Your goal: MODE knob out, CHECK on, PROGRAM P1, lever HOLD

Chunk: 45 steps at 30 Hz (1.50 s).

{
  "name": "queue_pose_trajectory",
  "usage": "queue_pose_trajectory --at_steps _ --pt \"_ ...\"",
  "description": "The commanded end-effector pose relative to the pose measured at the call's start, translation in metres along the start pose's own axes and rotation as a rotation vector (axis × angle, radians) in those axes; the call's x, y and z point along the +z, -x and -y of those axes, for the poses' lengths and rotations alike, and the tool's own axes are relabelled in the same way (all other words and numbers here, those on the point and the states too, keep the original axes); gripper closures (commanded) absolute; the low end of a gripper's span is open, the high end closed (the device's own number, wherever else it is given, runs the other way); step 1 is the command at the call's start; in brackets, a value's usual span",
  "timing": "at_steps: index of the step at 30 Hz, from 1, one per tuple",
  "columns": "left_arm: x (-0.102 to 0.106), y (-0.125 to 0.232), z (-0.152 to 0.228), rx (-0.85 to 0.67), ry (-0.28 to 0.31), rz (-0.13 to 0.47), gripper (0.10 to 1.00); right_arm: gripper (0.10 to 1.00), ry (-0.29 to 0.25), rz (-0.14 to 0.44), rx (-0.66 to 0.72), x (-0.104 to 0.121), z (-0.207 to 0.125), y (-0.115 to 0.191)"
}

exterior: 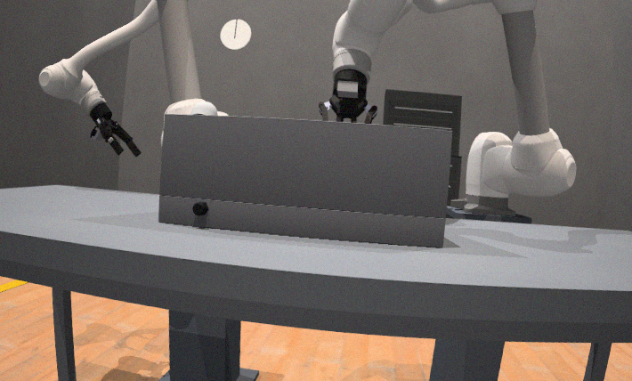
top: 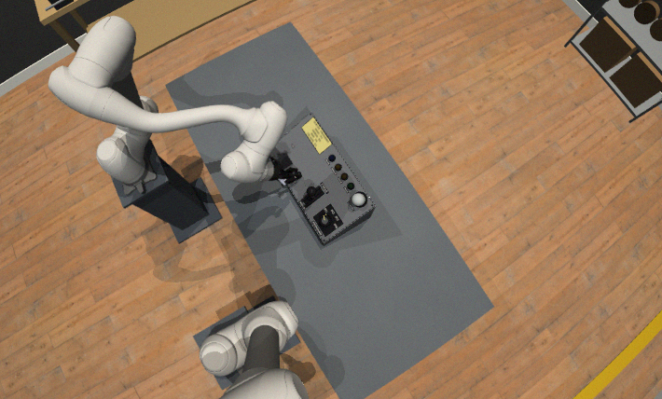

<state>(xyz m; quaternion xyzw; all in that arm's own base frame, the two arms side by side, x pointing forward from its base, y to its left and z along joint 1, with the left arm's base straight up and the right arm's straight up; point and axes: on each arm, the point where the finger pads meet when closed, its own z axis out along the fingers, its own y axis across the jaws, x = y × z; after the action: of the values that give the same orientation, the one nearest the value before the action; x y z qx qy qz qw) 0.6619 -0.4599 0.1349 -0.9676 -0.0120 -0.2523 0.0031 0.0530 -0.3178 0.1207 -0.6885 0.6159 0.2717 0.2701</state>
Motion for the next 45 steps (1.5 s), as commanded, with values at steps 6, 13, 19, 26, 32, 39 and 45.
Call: queue_pose_trajectory --at_steps 6,13,19,26,32,39,45 --pt "-0.002 -0.001 0.0 0.0 0.001 -0.001 0.999 0.098 0.0 -0.001 0.0 0.0 0.0 0.0" --pt "-0.003 -0.001 0.0 0.0 0.001 -0.001 0.999 0.098 0.0 -0.001 0.0 0.0 0.0 0.0" --pt "-0.005 -0.001 0.0 0.0 0.001 -0.001 0.999 0.098 0.0 -0.001 0.0 0.0 0.0 0.0" --pt "-0.007 -0.001 0.0 0.0 0.001 -0.001 0.999 0.098 0.0 -0.001 0.0 0.0 0.0 0.0" --pt "-0.008 -0.001 0.0 0.0 0.001 -0.001 0.999 0.098 0.0 -0.001 0.0 0.0 0.0 0.0" --pt "-0.01 -0.001 0.0 0.0 0.001 -0.001 0.999 0.098 0.0 -0.001 0.0 0.0 0.0 0.0" --pt "-0.012 -0.001 0.0 0.0 0.001 -0.001 0.999 0.098 0.0 -0.001 0.0 0.0 0.0 0.0"
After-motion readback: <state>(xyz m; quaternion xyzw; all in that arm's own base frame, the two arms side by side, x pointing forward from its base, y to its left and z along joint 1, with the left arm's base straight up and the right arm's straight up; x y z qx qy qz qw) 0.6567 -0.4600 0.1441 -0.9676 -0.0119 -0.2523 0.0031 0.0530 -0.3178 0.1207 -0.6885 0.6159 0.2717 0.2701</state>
